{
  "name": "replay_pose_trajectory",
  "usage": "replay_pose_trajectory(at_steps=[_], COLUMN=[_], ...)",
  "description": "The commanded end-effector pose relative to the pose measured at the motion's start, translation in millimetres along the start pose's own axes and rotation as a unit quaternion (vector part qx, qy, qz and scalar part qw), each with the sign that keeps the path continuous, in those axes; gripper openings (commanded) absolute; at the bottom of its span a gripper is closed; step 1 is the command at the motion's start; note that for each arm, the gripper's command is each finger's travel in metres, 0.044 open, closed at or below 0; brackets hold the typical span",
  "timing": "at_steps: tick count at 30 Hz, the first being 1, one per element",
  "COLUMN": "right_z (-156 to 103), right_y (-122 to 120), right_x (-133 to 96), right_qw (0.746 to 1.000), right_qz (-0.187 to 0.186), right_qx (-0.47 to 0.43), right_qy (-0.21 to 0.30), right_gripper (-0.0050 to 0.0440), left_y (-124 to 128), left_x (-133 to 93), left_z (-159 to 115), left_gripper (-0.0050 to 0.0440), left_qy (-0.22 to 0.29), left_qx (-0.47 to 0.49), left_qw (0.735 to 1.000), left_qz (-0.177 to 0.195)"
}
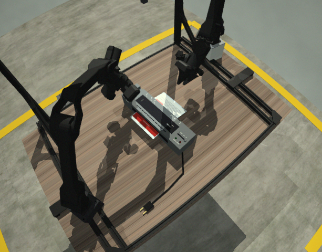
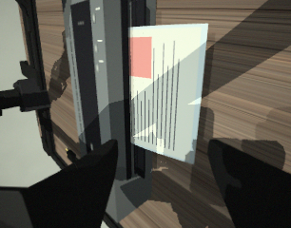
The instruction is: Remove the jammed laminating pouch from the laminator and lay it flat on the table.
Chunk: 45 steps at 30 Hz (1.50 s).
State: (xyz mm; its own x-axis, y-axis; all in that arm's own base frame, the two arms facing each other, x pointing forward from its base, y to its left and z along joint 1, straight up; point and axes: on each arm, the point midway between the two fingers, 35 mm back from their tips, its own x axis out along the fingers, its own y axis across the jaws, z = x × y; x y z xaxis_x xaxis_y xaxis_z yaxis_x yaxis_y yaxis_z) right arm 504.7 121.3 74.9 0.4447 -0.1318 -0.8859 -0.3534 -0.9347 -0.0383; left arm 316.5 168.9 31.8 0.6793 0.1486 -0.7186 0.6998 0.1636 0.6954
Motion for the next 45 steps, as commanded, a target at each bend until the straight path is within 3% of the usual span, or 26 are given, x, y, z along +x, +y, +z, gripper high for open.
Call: replay_pose_trajectory(at_steps=[1, 4, 30, 31, 35, 45], right_z=[9.3, 15.0, 15.1, 6.7, 2.3, 2.3], right_y=[2.6, 3.2, 3.3, 0.5, 2.4, 2.4], right_x=[30.4, 49.0, 48.8, 25.9, -6.3, -6.3], right_qw=[1.0, 1.0, 1.0, 1.0, 1.0, 1.0], right_qz=[0.005, 0.007, 0.007, 0.001, 0.007, 0.007], right_qx=[-0.004, -0.005, -0.005, -0.003, -0.005, -0.005], right_qy=[-0.006, -0.009, -0.009, 0.0, -0.009, -0.009], right_gripper=[-0.005, -0.005, -0.005, -0.005, -0.005, -0.005], left_y=[6.4, 6.4, 6.4, 6.4, 6.4, 6.4], left_x=[-2.3, -2.3, -2.3, -2.3, -2.3, -2.3], left_z=[-1.2, -1.2, -1.2, -1.2, -1.2, -1.2], left_gripper=[0.0265, 0.0265, 0.0265, 0.0265, 0.0265, 0.0265], left_qy=[0.002, 0.002, 0.002, 0.002, 0.002, 0.002], left_qx=[0.002, 0.002, 0.002, 0.002, 0.002, 0.002], left_qw=[1.0, 1.0, 1.0, 1.0, 1.0, 1.0], left_qz=[0.009, 0.009, 0.009, 0.009, 0.009, 0.009])
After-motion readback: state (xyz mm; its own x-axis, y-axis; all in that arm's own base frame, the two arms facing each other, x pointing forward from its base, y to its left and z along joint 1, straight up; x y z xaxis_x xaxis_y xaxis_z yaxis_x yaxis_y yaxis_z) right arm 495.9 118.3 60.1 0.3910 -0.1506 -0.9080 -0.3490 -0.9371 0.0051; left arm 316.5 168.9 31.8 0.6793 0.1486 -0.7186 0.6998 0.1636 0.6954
